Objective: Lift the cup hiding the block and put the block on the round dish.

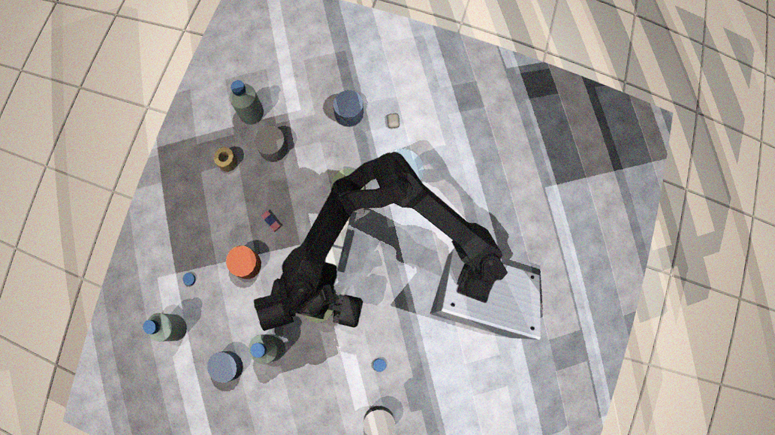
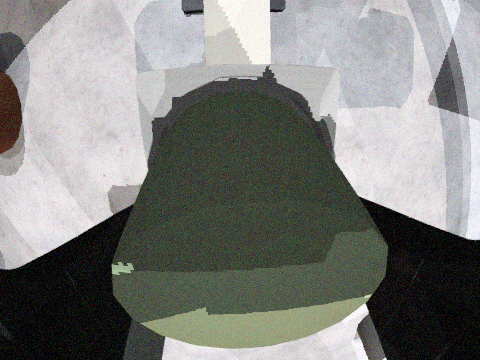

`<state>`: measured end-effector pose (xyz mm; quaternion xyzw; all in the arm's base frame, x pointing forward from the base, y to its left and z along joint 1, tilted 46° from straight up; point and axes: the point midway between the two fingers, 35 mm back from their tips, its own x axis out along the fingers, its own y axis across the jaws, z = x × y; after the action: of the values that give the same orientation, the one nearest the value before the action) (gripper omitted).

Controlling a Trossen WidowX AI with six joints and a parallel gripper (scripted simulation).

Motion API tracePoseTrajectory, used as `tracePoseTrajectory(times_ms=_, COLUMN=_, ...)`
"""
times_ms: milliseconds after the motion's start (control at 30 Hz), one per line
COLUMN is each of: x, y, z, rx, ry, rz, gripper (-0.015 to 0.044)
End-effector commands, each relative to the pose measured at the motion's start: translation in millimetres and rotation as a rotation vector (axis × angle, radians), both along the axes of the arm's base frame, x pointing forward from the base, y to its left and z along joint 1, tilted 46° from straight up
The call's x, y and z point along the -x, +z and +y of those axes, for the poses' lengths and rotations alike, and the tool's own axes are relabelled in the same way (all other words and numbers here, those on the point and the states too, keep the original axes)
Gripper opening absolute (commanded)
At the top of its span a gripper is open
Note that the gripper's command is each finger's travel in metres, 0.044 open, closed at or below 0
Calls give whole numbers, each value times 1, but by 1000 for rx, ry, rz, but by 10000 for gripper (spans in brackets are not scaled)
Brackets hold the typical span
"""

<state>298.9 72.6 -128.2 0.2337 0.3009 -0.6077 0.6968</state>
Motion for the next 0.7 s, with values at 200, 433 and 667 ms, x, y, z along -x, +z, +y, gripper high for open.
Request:
tracePoseTrajectory(times_ms=200, x=-3, y=8, z=11, rx=-12, ry=-4, rz=-8, gripper=0)
tracePoseTrajectory(times_ms=433, x=-2, y=14, z=18, rx=-13, ry=-4, rz=-7, gripper=0)
tracePoseTrajectory(times_ms=667, x=-2, y=20, z=24, rx=-14, ry=-4, rz=-7, gripper=0)
